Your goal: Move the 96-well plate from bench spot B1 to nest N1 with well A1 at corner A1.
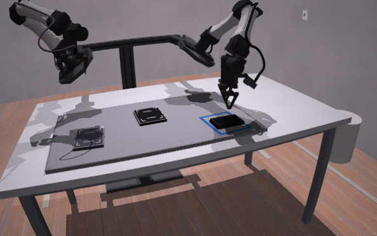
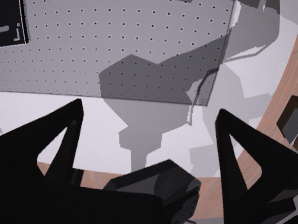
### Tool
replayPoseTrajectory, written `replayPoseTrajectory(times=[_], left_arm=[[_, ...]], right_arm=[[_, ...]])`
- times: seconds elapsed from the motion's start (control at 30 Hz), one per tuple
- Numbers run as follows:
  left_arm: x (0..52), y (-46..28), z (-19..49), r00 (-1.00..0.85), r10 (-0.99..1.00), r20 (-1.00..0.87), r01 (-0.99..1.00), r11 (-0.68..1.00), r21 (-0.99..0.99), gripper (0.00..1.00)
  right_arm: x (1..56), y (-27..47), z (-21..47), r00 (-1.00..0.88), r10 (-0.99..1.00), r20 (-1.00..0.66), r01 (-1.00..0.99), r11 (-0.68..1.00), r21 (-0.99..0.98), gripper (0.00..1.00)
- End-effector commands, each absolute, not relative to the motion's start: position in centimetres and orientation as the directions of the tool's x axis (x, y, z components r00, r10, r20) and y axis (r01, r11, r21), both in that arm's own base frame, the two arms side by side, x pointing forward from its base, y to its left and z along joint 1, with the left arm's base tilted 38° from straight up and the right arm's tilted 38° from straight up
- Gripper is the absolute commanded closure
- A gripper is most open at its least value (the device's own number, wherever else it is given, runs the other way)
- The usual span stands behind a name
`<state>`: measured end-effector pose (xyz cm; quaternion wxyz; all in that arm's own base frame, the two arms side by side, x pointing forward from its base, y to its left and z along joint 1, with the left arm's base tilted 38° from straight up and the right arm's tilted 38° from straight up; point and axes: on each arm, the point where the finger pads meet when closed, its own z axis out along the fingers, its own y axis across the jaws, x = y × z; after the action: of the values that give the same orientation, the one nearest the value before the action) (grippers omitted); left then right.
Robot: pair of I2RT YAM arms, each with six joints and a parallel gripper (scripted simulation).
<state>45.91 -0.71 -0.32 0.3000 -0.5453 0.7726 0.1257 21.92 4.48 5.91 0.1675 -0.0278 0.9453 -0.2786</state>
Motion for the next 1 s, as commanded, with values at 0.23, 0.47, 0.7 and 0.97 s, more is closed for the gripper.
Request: replayPoseTrajectory(times=[0.23,0.47,0.7,0.97], left_arm=[[46.0,-0.9,-0.3,0.095,-0.850,-0.519,-0.939,0.096,-0.330,0.00],[46.0,-0.9,0.0,0.089,-0.849,-0.521,-0.938,0.104,-0.330,0.00],[46.0,-0.9,0.0,0.089,-0.849,-0.521,-0.938,0.105,-0.330,0.00],[45.8,0.6,-2.4,0.084,-0.847,-0.525,-0.950,0.091,-0.299,0.00]], right_arm=[[21.9,4.6,6.1,-0.942,-0.139,-0.306,0.048,0.845,-0.532,0.00],[21.9,4.6,6.1,-0.942,-0.139,-0.306,0.048,0.845,-0.532,0.00],[21.9,4.6,6.1,-0.942,-0.139,-0.306,0.048,0.845,-0.532,0.00],[21.9,4.6,6.1,-0.942,-0.139,-0.306,0.048,0.845,-0.532,0.00]])
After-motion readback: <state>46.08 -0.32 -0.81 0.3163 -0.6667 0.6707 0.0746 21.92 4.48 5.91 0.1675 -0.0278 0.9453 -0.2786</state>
